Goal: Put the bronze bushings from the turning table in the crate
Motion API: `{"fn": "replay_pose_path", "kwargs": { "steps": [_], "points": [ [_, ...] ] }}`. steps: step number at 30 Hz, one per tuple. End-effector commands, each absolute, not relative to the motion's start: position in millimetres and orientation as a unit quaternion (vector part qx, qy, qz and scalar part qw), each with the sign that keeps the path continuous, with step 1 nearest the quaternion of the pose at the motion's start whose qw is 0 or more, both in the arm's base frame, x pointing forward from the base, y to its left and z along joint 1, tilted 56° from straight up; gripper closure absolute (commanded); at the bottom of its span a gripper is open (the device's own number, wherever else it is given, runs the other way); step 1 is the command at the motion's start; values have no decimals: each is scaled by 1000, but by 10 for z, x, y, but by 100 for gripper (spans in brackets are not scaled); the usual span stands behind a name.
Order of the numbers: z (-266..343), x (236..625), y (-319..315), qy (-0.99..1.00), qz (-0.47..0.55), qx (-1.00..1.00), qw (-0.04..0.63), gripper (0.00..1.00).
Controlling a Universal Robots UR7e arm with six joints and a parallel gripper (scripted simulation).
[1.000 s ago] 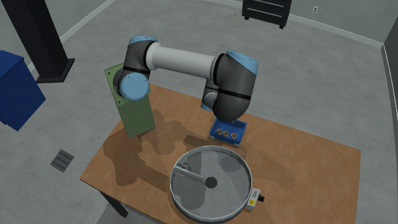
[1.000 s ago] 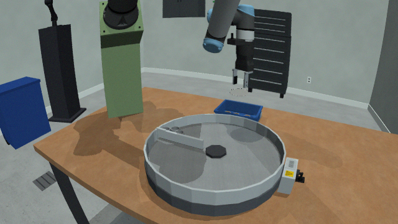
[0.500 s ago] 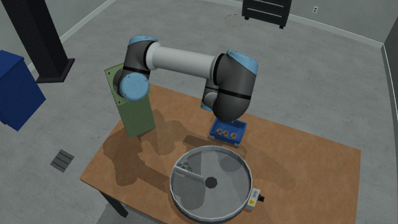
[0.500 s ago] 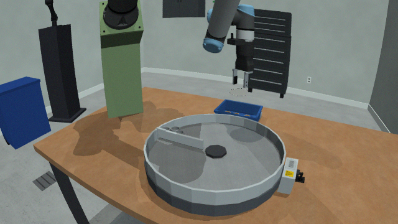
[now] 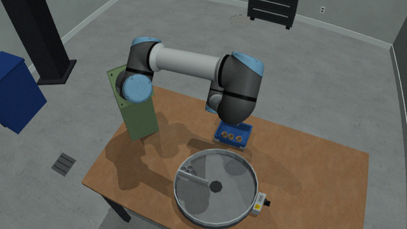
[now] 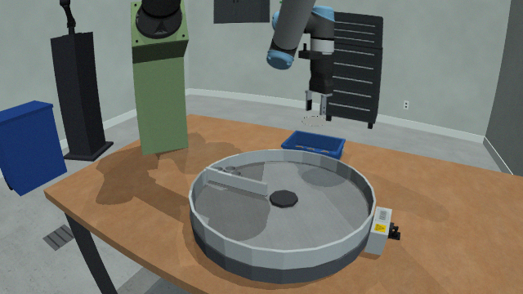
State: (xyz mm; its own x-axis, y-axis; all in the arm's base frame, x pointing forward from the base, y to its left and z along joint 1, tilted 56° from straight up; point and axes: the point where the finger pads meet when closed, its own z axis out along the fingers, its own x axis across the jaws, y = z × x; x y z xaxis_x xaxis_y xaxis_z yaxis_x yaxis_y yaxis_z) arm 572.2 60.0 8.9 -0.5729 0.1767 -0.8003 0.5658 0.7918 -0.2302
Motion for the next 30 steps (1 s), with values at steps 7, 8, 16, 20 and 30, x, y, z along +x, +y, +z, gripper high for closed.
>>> {"fn": "replay_pose_path", "kwargs": {
  "steps": [7, 8, 16, 20, 30],
  "points": [
    [110, 5707, 621, 823, -190, 315, 433, 0],
    [110, 5707, 621, 823, -190, 315, 433, 0],
    [103, 5713, 615, 837, -210, 276, 423, 0],
    [110, 5707, 622, 823, -190, 316, 433, 0],
    [110, 5707, 622, 823, -190, 316, 433, 0]
  ]
}}
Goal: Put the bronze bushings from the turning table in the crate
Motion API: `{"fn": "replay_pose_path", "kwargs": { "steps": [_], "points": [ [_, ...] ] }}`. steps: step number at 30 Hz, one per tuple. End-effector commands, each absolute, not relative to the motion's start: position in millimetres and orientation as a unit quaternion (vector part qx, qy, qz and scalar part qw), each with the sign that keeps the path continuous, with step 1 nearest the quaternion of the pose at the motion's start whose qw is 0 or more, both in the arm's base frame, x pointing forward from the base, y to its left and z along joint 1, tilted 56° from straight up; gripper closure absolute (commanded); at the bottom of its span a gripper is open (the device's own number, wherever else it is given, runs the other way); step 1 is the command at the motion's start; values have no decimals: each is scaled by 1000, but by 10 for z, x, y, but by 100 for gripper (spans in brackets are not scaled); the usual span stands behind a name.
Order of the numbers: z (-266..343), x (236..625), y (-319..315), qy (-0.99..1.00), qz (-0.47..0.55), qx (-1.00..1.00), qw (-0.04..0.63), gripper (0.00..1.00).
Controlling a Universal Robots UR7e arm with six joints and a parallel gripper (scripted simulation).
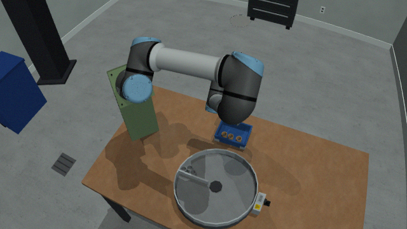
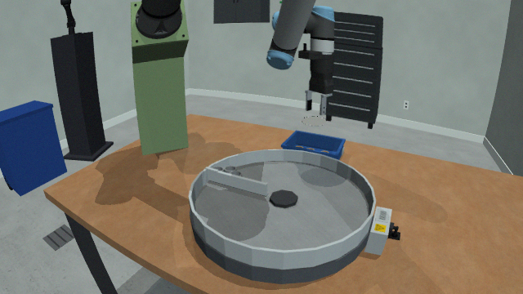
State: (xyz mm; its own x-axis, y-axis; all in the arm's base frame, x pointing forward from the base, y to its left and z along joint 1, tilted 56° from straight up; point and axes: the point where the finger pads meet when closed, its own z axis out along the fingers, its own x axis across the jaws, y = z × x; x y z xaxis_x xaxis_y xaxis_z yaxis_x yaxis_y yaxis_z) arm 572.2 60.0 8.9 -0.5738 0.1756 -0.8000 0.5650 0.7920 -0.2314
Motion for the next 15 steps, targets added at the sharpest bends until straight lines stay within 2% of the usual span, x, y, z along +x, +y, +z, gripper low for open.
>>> {"fn": "replay_pose_path", "kwargs": {
  "steps": [1, 5, 15],
  "points": [
    [96, 5719, 608, 849, -229, 237, 413, 0],
    [110, 5706, 620, 823, -190, 316, 433, 0],
    [110, 5706, 620, 823, -190, 316, 433, 0]
  ]
}}
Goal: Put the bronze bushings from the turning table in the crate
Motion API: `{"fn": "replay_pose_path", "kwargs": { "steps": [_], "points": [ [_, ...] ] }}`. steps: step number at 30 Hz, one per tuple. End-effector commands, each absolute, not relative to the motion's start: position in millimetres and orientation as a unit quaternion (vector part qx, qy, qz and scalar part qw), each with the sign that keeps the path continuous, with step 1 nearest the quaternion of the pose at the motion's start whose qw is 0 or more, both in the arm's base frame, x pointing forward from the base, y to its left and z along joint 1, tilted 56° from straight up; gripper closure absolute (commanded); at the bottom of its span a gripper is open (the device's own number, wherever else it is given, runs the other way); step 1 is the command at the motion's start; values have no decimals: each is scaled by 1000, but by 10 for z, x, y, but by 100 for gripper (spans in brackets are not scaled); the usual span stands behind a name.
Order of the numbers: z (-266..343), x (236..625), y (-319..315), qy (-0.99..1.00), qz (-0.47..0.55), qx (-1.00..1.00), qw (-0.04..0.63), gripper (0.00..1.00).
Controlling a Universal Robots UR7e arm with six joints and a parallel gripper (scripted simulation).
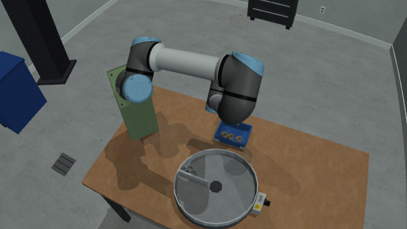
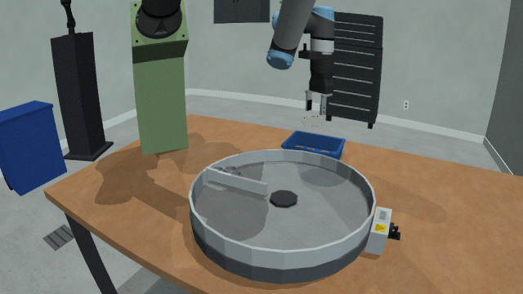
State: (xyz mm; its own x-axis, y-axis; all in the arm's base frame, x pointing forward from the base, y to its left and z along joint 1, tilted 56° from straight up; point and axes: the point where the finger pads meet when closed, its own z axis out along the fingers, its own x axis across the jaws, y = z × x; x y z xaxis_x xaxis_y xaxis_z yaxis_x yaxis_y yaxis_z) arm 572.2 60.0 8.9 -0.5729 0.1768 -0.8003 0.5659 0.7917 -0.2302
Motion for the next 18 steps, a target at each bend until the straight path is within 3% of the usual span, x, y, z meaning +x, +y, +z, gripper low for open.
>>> {"fn": "replay_pose_path", "kwargs": {
  "steps": [1, 3, 18],
  "points": [
    [110, 5706, 620, 823, -190, 316, 433, 0],
    [96, 5719, 608, 849, -229, 237, 414, 0],
    [110, 5706, 621, 823, -189, 316, 433, 0]
  ]
}}
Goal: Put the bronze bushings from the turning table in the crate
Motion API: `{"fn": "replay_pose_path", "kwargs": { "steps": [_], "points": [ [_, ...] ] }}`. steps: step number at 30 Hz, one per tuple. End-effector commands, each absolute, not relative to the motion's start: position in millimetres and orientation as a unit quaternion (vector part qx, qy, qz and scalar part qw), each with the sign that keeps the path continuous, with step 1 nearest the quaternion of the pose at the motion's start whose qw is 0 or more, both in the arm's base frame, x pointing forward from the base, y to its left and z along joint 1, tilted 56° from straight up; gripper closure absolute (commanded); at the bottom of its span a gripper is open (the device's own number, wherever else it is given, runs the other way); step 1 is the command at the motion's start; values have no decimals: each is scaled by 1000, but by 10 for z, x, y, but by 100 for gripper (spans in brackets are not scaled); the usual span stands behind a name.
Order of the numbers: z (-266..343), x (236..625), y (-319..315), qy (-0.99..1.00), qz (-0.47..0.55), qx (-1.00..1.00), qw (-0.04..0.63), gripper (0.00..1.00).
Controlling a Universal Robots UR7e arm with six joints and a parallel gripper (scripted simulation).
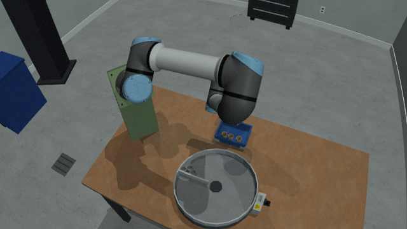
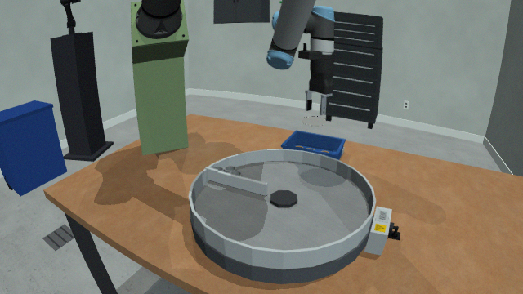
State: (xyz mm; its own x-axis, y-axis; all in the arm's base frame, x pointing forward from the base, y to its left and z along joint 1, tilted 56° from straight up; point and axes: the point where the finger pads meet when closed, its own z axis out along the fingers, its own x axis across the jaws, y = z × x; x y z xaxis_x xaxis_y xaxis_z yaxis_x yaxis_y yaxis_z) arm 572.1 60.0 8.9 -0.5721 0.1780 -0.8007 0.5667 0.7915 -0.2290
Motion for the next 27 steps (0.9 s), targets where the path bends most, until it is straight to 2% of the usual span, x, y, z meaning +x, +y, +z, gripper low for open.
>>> {"fn": "replay_pose_path", "kwargs": {
  "steps": [1, 2, 6, 18, 19, 27],
  "points": [
    [110, 5706, 621, 823, -189, 316, 433, 0],
    [96, 5719, 608, 849, -228, 238, 414, 0],
    [110, 5706, 621, 822, -189, 317, 433, 0],
    [110, 5706, 621, 822, -189, 317, 433, 0],
    [96, 5719, 608, 848, -228, 239, 414, 0],
    [110, 5706, 622, 822, -189, 318, 433, 0]
  ]
}}
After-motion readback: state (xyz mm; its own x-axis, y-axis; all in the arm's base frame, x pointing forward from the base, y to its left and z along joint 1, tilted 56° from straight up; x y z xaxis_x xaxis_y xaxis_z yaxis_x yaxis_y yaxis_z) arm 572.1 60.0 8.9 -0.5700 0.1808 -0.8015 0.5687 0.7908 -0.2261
